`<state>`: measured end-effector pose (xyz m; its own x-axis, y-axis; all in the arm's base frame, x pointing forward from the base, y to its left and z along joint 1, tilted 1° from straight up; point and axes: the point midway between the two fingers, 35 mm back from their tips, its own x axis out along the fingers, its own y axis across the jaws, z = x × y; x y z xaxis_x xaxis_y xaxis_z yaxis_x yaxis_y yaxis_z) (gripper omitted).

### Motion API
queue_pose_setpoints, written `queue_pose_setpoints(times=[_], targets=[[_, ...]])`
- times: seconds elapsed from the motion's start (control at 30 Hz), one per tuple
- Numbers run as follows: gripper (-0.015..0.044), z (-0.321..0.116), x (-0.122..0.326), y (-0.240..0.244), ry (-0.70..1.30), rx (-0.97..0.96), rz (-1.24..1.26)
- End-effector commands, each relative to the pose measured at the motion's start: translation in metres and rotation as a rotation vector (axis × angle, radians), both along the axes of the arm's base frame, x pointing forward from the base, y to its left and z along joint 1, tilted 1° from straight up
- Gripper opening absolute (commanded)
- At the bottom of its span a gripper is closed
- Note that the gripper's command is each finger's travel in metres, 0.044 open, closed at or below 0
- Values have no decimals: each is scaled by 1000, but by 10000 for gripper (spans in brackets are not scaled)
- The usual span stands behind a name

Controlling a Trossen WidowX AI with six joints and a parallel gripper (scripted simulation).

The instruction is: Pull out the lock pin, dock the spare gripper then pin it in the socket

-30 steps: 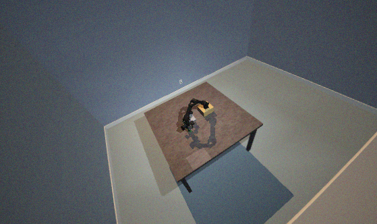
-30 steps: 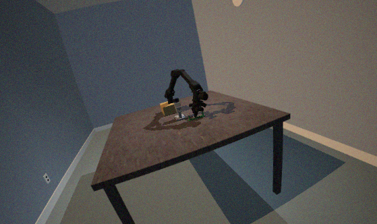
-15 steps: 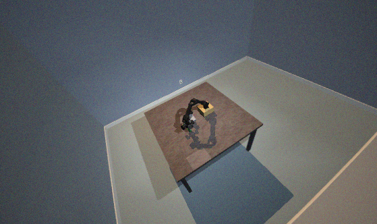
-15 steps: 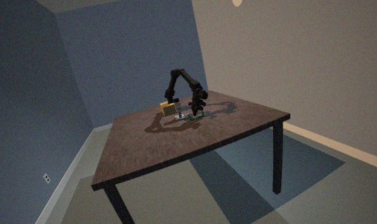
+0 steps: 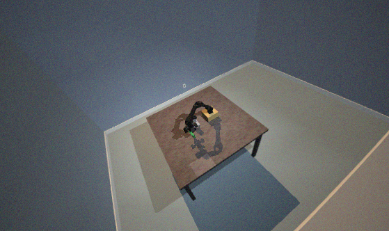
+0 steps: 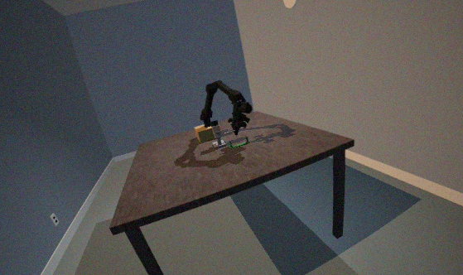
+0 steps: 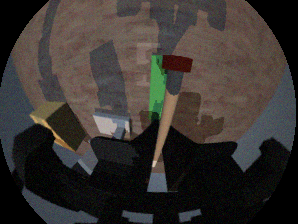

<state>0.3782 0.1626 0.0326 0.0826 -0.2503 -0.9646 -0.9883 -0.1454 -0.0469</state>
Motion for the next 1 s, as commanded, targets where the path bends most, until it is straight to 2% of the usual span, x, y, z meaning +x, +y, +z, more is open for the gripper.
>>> queue_pose_setpoints(times=[0.0,0.3,0.97], targets=[[0,-1,0,0,2,-1,0],[0,0,-2,0,0,0,-24],[0,12,-61,0,9,10,-73]])
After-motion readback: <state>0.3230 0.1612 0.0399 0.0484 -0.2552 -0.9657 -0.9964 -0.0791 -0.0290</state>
